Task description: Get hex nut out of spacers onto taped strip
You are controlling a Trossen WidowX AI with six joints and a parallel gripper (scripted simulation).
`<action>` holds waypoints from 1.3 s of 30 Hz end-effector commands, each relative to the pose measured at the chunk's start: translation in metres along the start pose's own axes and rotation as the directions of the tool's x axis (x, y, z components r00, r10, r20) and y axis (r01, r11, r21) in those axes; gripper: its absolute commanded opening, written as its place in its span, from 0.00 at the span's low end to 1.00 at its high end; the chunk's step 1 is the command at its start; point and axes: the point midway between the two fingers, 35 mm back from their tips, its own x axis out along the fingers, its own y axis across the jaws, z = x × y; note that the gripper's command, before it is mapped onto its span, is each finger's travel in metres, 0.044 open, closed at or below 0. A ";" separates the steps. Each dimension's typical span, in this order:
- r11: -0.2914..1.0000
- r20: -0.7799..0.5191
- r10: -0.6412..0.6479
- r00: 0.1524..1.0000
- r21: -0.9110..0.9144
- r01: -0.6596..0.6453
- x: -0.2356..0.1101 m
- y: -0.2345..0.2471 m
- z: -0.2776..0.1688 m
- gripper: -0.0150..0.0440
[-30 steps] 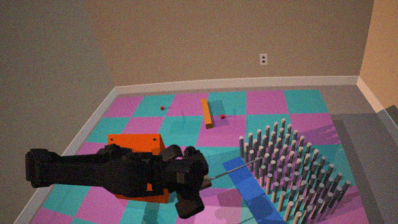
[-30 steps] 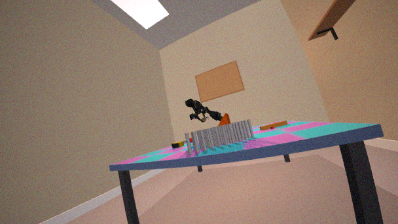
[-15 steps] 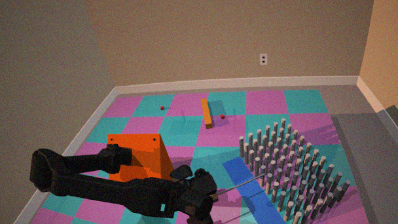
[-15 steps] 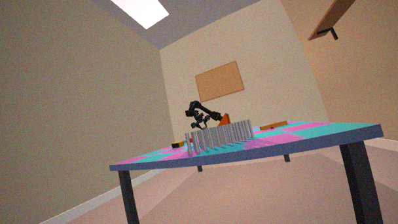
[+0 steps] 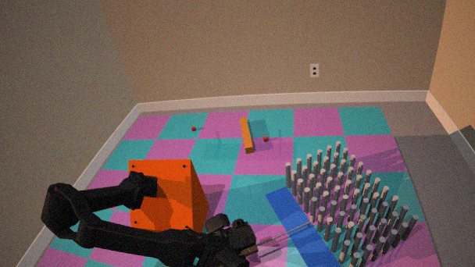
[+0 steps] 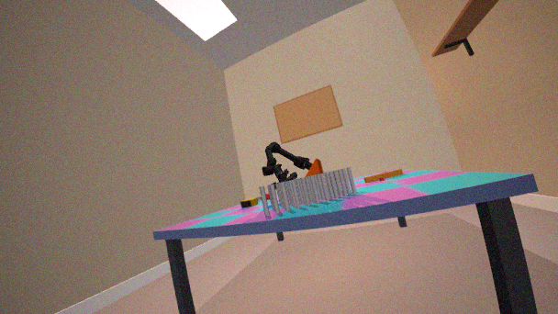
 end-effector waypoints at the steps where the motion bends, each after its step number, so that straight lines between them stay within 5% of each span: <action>1: 1.000 0.008 0.005 1.000 -0.010 -0.005 0.002 0.002 0.002 0.25; 39: 1.000 0.010 0.004 1.000 -0.005 -0.004 0.013 -0.001 0.027 0.25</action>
